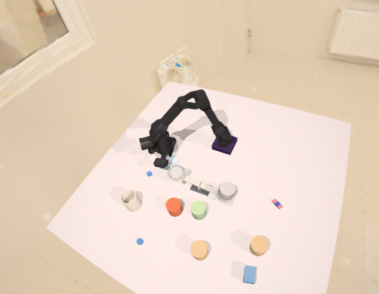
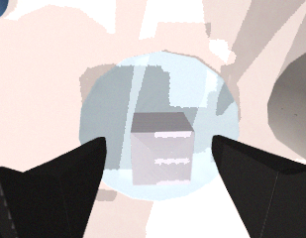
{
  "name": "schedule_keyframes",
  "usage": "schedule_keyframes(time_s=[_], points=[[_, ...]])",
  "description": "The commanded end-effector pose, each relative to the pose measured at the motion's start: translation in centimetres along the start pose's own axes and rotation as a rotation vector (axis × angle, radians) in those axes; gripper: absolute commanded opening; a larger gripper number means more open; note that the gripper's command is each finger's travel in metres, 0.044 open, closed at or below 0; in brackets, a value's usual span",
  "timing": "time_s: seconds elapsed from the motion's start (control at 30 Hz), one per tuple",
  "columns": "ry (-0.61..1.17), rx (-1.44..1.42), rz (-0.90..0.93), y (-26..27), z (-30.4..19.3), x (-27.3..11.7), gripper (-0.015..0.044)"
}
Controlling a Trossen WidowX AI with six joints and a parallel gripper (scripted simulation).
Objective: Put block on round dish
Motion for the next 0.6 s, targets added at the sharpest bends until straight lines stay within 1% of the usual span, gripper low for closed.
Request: schedule_keyframes(time_s=[0.0, 0.07, 0.2, 0.33, 0.43, 0.57], points=[[-0.001, 0.0, 0.0, 0.0, 0.0, 0.0, 0.0394], [-0.017, -0.012, -0.002, 0.0, 0.1, -0.4, 0.044], [-0.087, -0.066, -0.011, -0.1, 0.6, -2.4, 0.044], [-0.049, -0.039, -0.007, 0.0, 0.4, -3.8, 0.044], [-0.001, -0.005, -0.004, 0.0, 0.0, -5.5, 0.044], [0.002, -0.003, -0.004, 0.0, -0.1, -5.9, 0.044]])
Point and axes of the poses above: the point midway between the two fingers, 35 mm back from their tips, its own x axis out along the fingers, its own y axis across the jaws, z = x × y, the point moved 10 cm from there along -x, back along the fingers, and after that the axes turned 15 degrees about -x, right-handed, at the moved point
